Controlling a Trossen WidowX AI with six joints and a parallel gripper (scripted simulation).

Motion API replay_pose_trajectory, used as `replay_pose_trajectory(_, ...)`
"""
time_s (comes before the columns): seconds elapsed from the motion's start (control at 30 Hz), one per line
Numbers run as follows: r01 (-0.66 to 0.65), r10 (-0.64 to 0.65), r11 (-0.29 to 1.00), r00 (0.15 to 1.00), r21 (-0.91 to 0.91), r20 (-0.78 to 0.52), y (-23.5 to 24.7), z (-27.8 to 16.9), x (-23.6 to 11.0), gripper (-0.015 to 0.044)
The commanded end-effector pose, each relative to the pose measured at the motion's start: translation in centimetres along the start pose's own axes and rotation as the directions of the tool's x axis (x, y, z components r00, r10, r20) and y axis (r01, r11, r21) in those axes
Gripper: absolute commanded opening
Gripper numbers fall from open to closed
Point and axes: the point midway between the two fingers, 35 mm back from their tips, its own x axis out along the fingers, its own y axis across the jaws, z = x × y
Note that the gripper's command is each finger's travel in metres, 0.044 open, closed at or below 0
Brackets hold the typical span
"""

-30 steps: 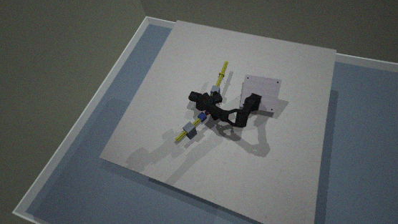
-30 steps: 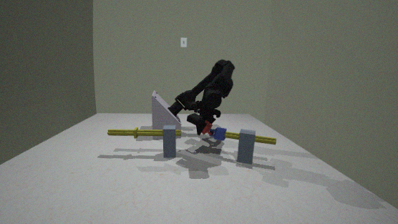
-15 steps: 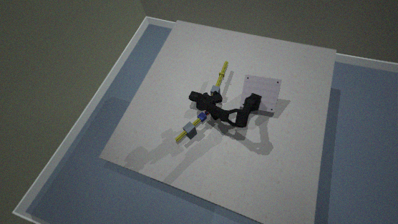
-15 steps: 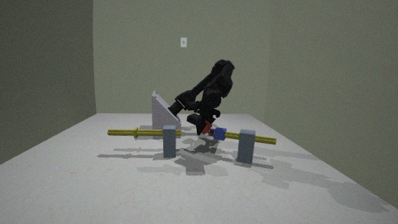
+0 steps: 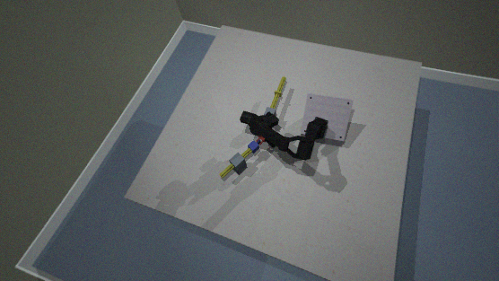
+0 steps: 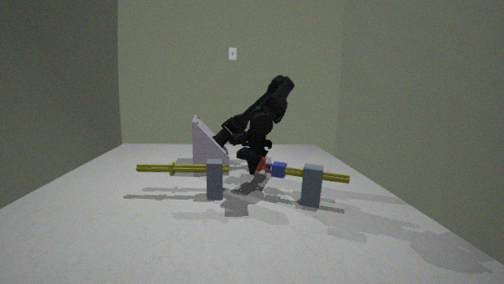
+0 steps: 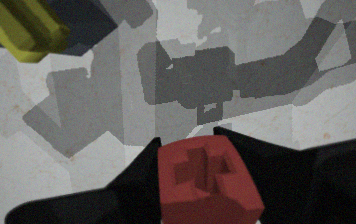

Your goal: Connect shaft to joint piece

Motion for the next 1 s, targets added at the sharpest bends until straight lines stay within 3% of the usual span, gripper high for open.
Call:
replay_pose_trajectory(0.0, -0.003, 0.000, 0.998, 0.999, -0.058, -0.044, 0.3, 0.0, 0.2, 0.0000)
replay_pose_trajectory(0.97, -0.019, -0.101, 0.918, 0.954, -0.396, -0.281, 1.9, -0.3, 1.4, 0.0000)
